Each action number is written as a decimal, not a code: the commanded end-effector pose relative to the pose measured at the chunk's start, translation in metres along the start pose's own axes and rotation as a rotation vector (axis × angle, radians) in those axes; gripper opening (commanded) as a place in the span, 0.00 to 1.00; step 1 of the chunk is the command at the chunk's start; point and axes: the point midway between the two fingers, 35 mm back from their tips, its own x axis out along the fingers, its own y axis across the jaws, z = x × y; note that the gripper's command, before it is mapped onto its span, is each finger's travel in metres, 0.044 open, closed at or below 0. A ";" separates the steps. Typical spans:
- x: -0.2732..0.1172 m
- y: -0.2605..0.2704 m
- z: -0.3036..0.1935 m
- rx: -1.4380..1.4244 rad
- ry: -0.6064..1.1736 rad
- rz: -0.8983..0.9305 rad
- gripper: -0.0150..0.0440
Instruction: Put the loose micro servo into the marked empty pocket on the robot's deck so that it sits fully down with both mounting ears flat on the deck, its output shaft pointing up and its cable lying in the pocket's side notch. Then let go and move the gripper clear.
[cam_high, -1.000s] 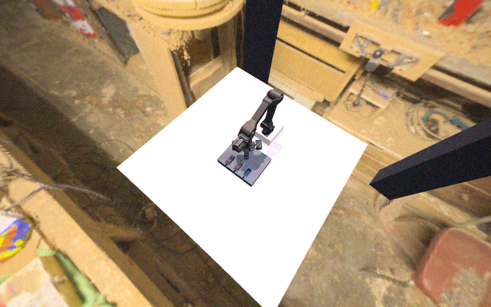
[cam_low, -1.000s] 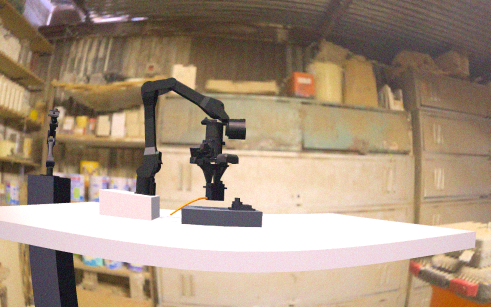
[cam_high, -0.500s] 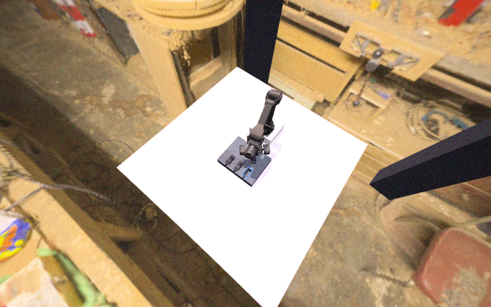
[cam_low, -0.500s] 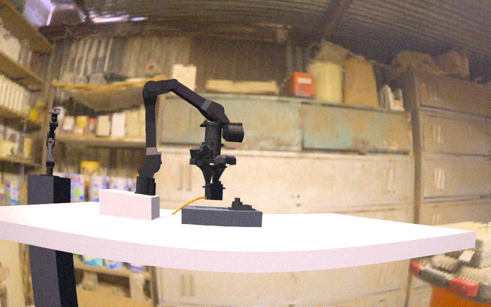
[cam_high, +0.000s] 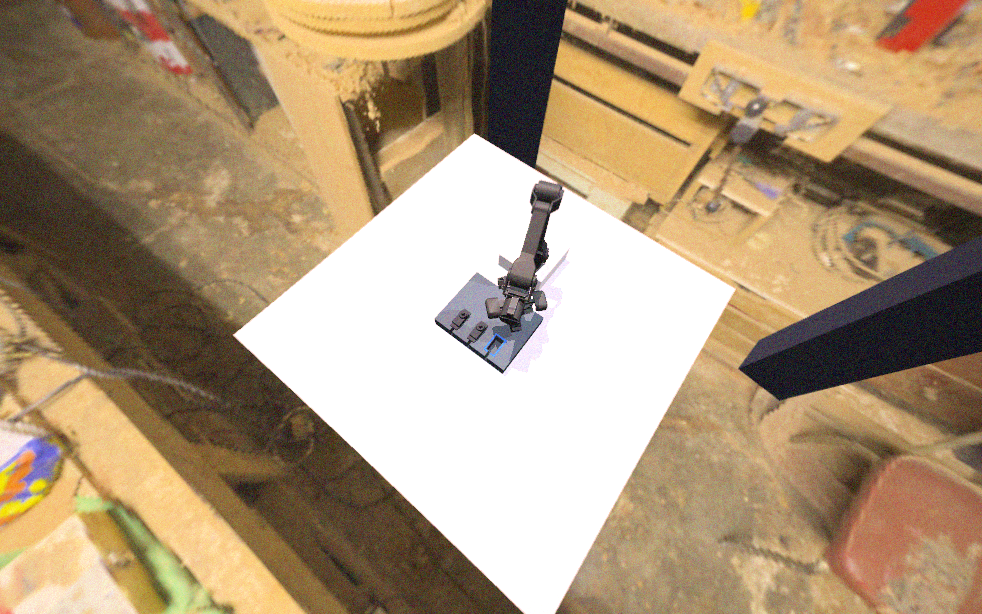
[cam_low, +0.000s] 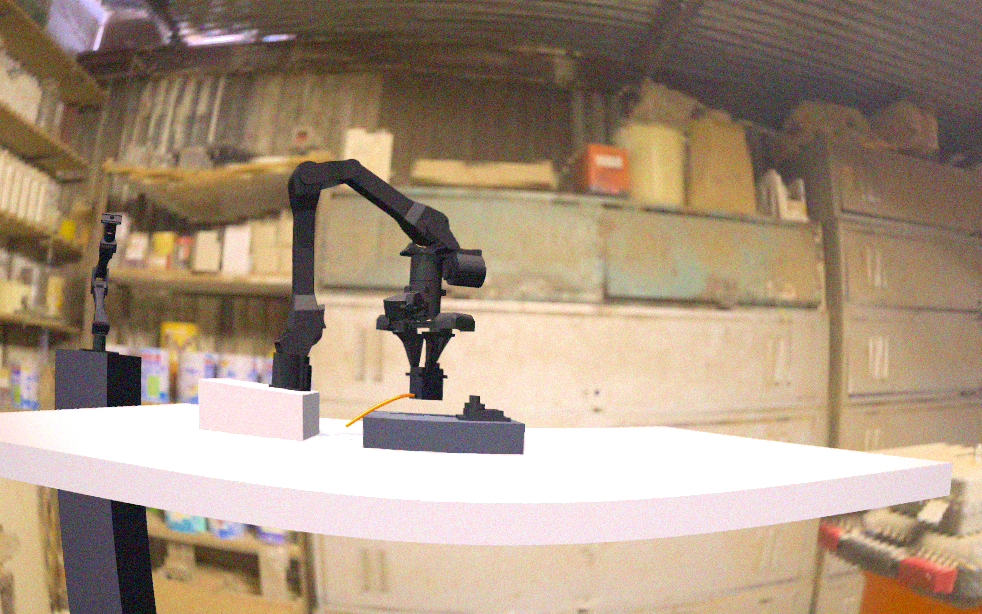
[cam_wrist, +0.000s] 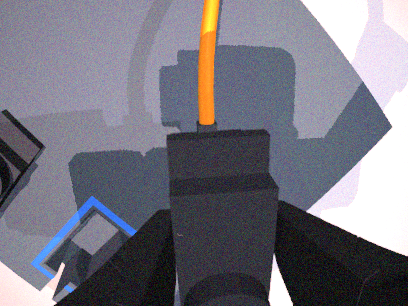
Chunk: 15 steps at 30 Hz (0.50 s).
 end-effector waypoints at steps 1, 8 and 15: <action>-0.002 0.002 -0.002 -0.111 0.005 0.009 0.25; -0.002 0.002 -0.002 -0.353 0.005 0.010 0.25; -0.002 0.002 -0.002 -0.596 0.004 0.011 0.25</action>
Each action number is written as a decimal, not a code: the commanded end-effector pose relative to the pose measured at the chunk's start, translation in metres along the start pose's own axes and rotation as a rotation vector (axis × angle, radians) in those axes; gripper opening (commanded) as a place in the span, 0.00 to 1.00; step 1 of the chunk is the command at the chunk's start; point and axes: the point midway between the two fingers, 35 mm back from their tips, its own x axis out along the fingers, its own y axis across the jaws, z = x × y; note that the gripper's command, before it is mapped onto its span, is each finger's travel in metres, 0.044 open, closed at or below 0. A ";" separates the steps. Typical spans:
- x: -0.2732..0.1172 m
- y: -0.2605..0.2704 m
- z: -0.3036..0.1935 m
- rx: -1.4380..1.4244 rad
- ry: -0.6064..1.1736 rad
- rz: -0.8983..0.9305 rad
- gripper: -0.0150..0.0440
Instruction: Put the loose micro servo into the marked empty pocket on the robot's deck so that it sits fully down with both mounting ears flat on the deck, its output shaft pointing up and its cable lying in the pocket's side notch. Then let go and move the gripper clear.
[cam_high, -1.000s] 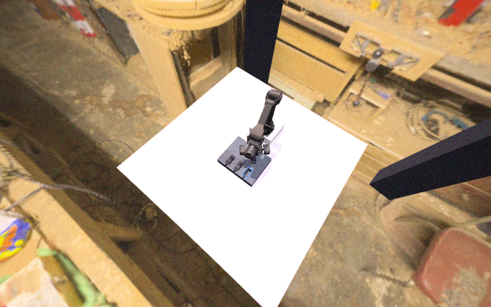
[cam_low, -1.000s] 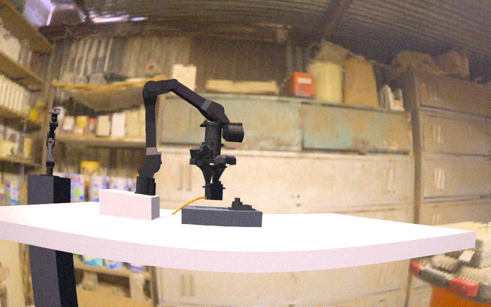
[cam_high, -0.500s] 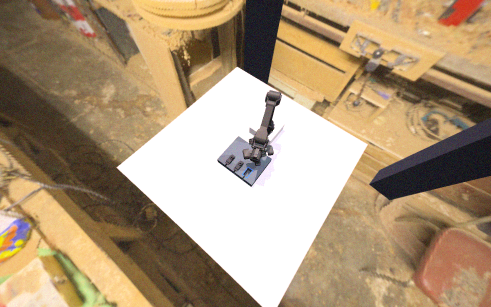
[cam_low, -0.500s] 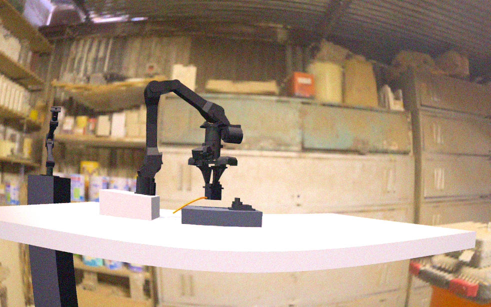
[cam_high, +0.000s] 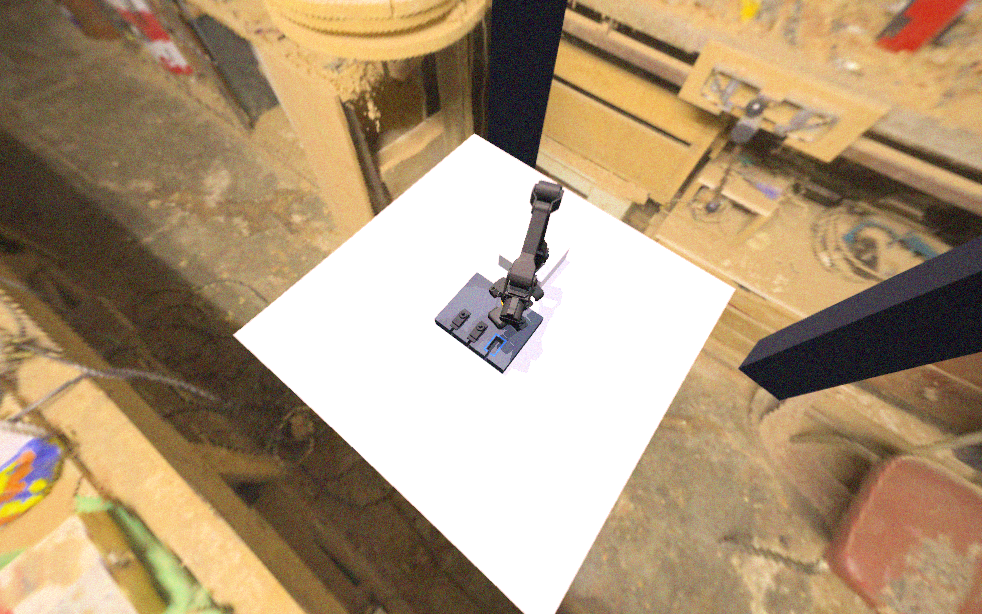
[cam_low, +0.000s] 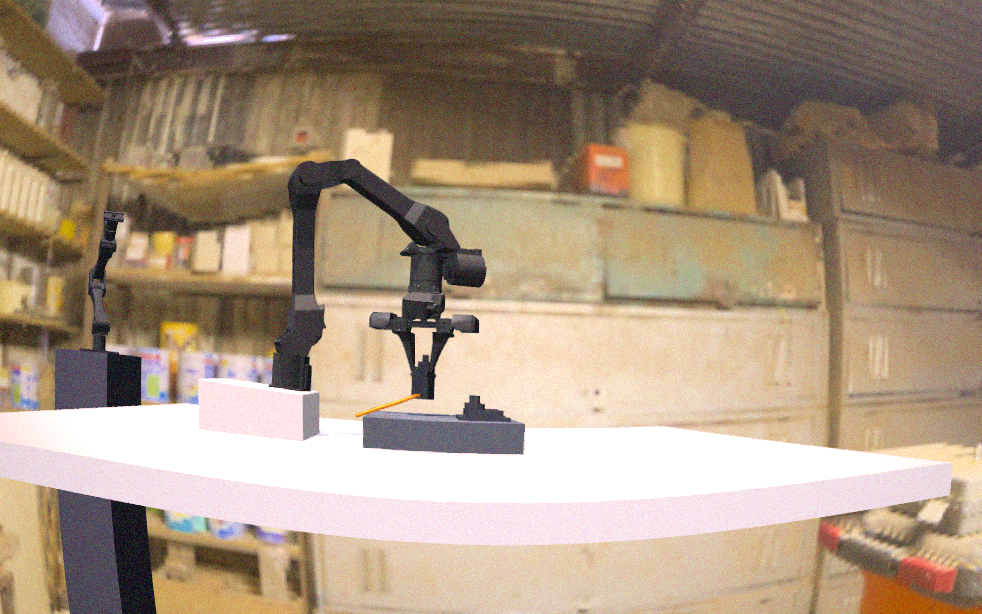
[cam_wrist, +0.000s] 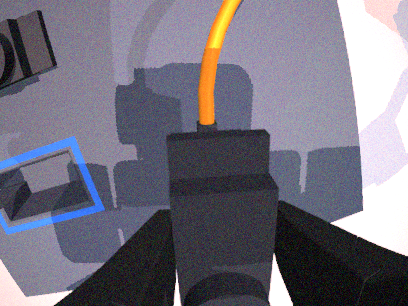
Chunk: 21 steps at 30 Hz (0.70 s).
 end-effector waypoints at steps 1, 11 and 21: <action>-0.001 0.002 -0.001 -0.120 -0.001 0.009 0.25; -0.001 0.002 -0.001 -0.466 -0.002 0.009 0.25; -0.001 0.002 -0.001 -0.812 -0.004 0.009 0.25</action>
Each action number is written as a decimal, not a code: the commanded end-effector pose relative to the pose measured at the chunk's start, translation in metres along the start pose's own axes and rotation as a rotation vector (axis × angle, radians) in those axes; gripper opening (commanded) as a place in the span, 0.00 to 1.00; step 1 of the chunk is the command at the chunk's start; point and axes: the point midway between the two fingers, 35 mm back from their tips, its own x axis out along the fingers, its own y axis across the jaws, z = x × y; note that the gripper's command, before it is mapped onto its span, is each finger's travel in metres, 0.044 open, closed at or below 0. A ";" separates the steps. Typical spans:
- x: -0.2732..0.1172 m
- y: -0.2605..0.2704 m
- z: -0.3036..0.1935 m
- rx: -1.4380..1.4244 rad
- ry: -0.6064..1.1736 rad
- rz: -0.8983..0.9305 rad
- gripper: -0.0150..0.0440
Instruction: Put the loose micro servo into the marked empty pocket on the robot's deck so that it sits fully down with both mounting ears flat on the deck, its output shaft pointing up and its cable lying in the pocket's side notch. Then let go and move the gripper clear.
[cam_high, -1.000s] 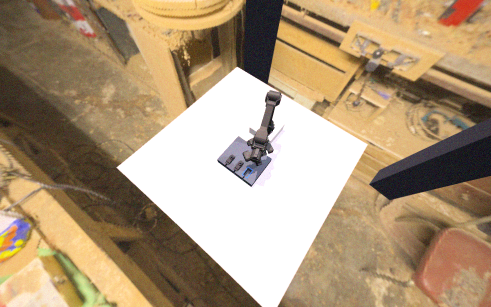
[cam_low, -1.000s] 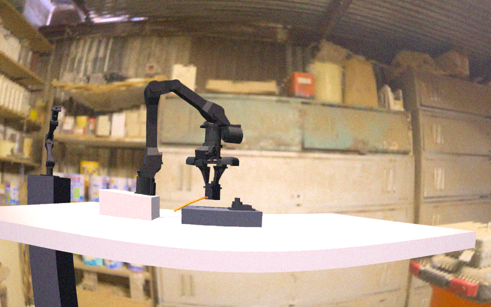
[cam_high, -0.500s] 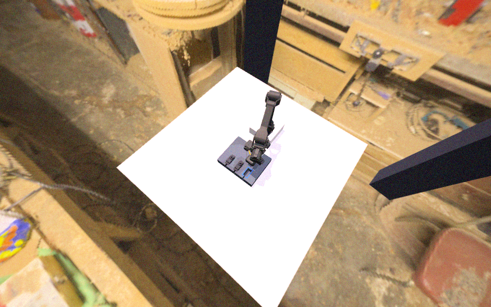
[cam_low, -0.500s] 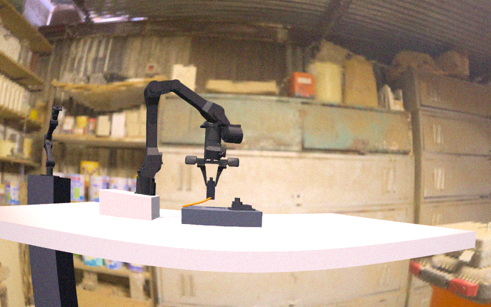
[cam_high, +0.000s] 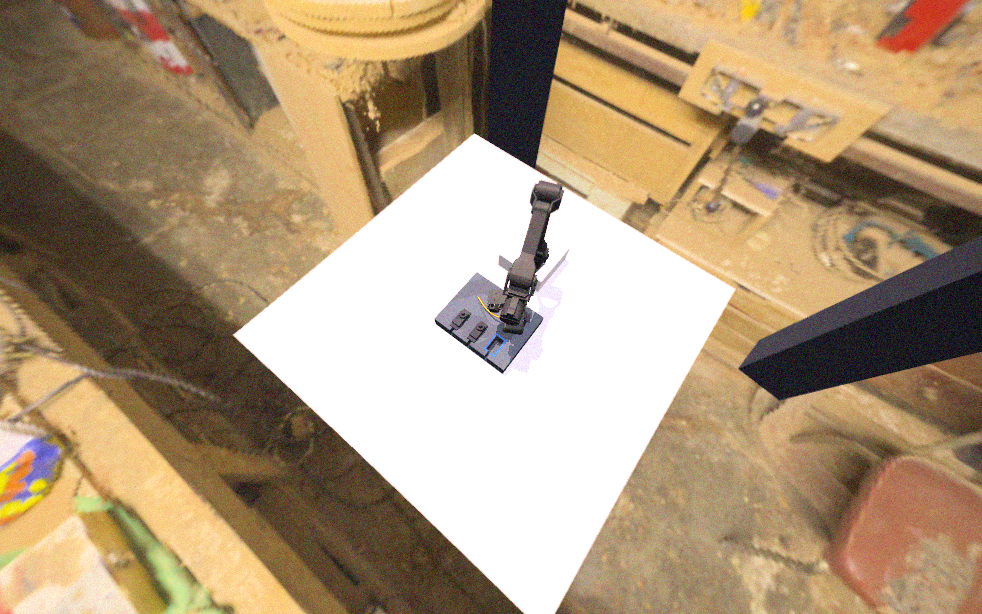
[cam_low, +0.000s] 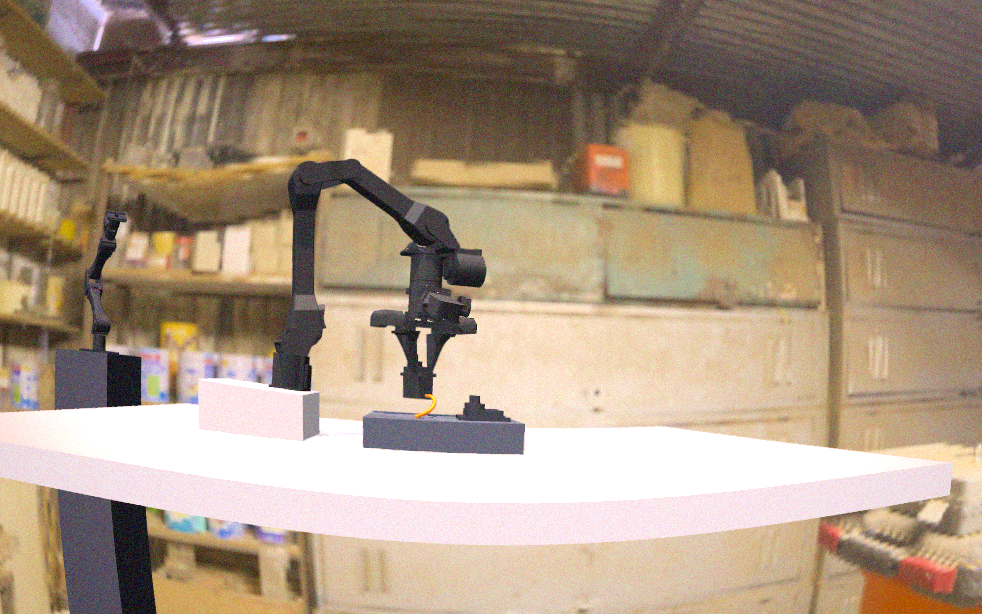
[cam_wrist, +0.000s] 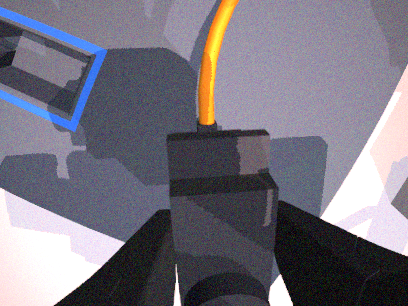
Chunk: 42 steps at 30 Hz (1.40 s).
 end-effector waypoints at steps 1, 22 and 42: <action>-0.001 0.002 0.001 -0.120 -0.007 0.006 0.25; -0.001 0.002 0.001 -0.846 -0.009 0.003 0.25; -0.002 0.025 0.013 -1.071 -0.011 0.003 0.25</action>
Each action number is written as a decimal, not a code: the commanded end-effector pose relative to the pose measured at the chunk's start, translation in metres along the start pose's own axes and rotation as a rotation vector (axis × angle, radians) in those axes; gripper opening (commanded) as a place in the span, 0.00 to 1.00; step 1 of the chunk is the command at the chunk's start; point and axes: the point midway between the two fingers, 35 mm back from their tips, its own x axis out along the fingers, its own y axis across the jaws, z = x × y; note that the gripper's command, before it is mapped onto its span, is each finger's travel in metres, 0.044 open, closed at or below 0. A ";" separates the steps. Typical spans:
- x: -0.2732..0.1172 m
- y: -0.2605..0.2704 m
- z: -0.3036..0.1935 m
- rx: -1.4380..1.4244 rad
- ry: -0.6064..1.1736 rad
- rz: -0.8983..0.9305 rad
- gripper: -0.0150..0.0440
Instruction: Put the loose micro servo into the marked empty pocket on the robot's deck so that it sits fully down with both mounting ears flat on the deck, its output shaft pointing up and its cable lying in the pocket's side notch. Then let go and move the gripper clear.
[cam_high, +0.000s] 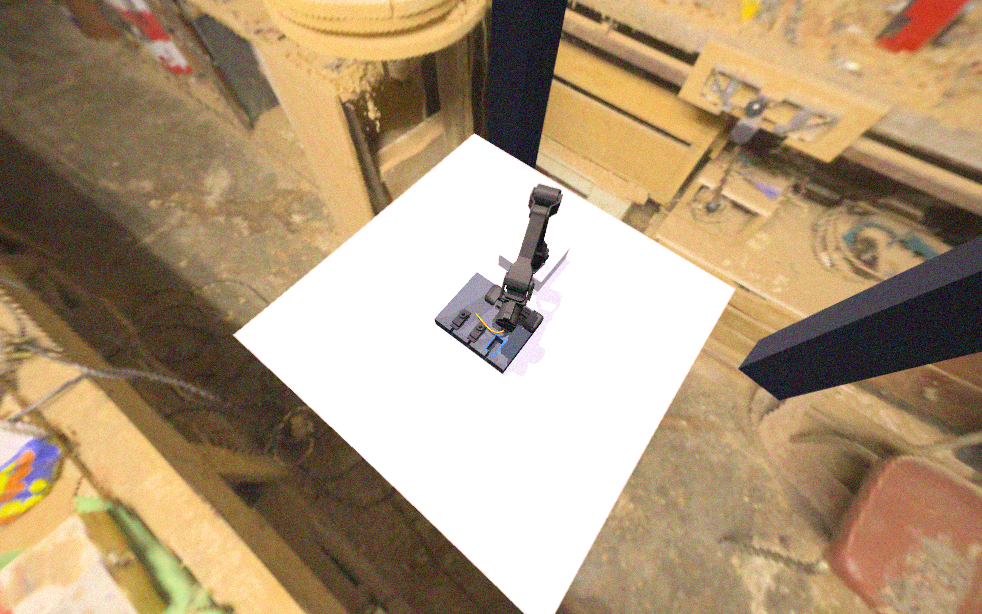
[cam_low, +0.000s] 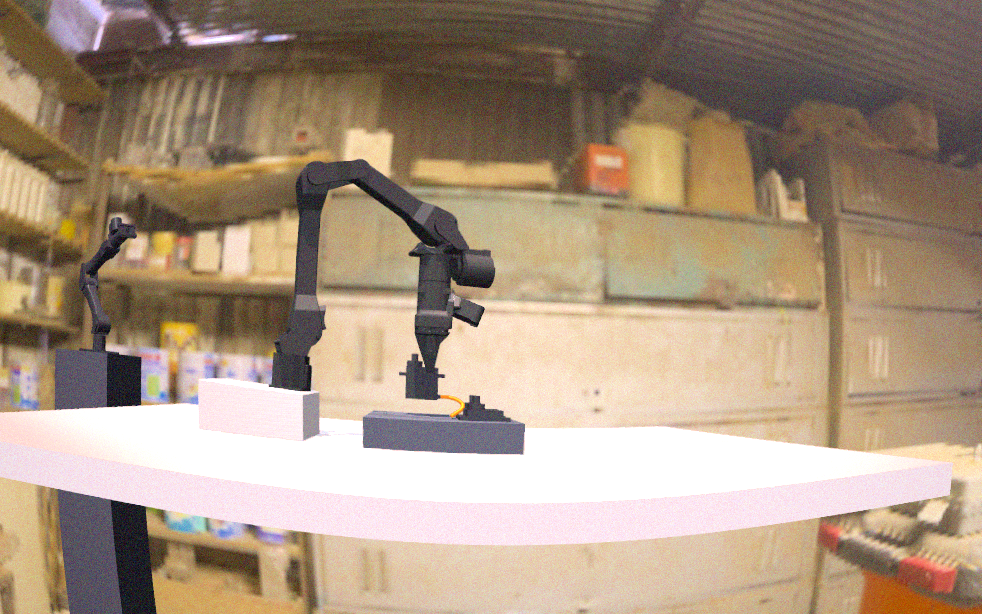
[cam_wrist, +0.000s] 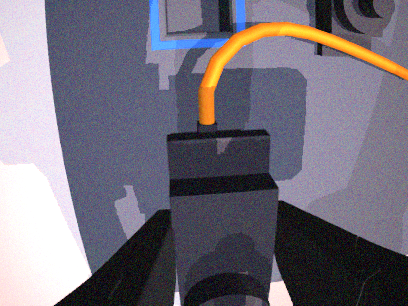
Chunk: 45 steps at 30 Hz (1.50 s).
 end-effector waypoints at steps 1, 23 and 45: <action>-0.002 0.000 0.017 -0.001 -0.013 0.000 0.25; -0.004 -0.001 0.097 -0.001 -0.019 -0.001 0.25; 0.016 -0.001 0.097 -0.001 -0.019 -0.001 0.25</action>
